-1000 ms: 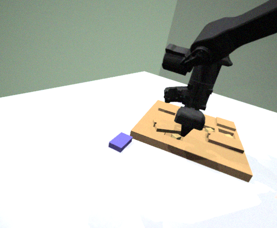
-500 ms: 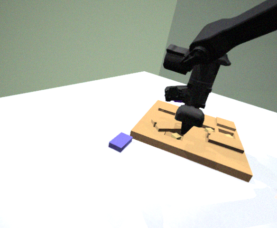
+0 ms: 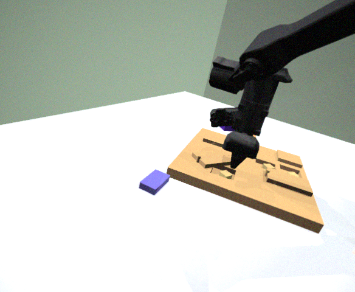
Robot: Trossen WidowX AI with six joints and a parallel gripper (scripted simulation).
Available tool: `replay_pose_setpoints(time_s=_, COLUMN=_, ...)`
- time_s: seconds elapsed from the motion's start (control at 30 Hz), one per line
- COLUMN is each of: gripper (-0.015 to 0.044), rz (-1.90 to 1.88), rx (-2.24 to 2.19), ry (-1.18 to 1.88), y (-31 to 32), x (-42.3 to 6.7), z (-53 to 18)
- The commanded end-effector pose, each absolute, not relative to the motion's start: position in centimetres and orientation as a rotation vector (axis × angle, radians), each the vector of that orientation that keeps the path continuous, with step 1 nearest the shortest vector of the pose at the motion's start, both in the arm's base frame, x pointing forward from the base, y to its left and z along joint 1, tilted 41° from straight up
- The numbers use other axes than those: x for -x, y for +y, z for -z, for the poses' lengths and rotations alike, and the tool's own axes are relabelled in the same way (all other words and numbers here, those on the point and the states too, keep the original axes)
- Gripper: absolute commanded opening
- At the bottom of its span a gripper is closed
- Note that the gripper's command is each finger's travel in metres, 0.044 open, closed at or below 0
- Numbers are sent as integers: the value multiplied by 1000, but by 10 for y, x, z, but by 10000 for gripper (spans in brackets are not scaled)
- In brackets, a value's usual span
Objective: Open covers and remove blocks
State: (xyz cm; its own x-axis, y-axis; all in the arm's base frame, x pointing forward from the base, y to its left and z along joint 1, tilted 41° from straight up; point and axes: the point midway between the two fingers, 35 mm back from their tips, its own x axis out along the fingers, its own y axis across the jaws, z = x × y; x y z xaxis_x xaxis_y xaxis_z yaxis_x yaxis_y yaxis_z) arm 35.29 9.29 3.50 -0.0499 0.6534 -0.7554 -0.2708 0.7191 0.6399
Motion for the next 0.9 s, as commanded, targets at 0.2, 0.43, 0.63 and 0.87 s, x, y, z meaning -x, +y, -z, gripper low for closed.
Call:
replay_pose_setpoints(time_s=0.2, gripper=0, rz=-771, rx=-329, ry=1428, y=84, x=-364, z=-30)
replay_pose_setpoints(time_s=0.43, gripper=0, rz=-771, rx=-329, ry=1428, y=82, x=-368, z=-28)
replay_pose_setpoints(time_s=0.63, gripper=0, rz=-771, rx=-328, ry=1427, y=79, x=-375, z=-25)
replay_pose_setpoints(time_s=0.87, gripper=0, rz=-770, rx=-328, ry=1427, y=76, x=-382, z=-22)
